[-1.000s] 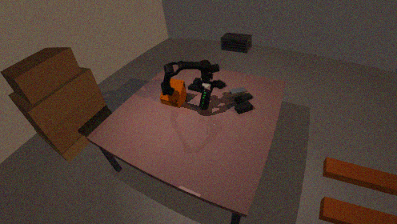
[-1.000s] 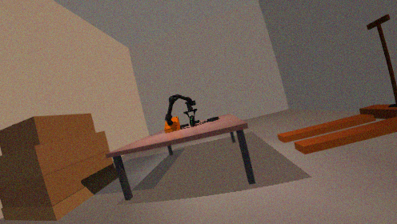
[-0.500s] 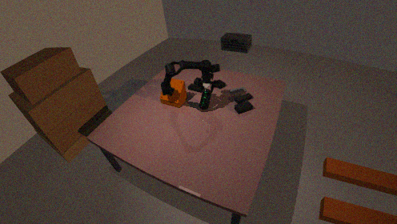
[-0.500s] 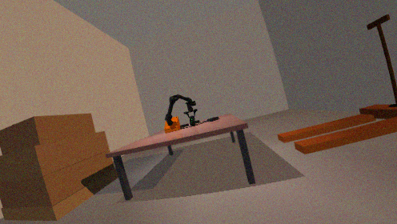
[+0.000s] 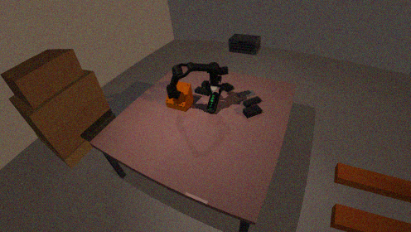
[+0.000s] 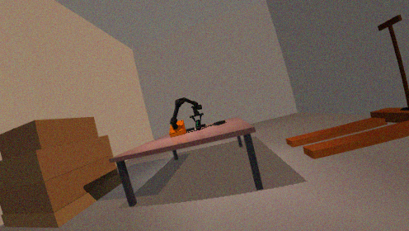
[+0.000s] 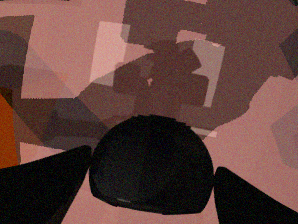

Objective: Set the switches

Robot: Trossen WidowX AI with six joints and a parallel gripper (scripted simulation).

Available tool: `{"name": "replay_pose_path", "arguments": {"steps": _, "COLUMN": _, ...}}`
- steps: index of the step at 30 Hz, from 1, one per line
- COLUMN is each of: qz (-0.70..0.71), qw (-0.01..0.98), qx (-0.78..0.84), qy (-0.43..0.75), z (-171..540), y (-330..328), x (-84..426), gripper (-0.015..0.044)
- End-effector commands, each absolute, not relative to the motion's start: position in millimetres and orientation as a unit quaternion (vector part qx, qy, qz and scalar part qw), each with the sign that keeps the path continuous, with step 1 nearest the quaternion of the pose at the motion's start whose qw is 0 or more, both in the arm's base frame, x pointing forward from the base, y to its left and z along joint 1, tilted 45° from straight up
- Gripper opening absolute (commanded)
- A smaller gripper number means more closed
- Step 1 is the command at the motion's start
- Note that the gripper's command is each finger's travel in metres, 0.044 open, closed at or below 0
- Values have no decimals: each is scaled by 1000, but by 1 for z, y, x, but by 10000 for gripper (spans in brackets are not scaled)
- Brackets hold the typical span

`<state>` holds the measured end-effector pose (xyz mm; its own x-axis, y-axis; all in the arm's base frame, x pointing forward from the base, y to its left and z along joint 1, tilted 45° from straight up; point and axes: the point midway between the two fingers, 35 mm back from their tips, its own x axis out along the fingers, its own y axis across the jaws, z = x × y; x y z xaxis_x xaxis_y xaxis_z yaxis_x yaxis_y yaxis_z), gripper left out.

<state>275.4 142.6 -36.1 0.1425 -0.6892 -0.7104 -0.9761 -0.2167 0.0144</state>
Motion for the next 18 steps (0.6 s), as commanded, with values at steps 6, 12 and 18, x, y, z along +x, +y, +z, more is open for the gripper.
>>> {"name": "replay_pose_path", "arguments": {"steps": 6, "qz": 306, "qw": 242, "qx": -716, "qy": 579, "z": -43, "y": 147, "x": 274, "gripper": 336}}
{"name": "replay_pose_path", "arguments": {"steps": 12, "qz": 306, "qw": 242, "qx": -716, "qy": 579, "z": -48, "y": 148, "x": 274, "gripper": 335}}
{"name": "replay_pose_path", "arguments": {"steps": 18, "qz": 306, "qw": 242, "qx": -716, "qy": 579, "z": -52, "y": 148, "x": 274, "gripper": 335}}
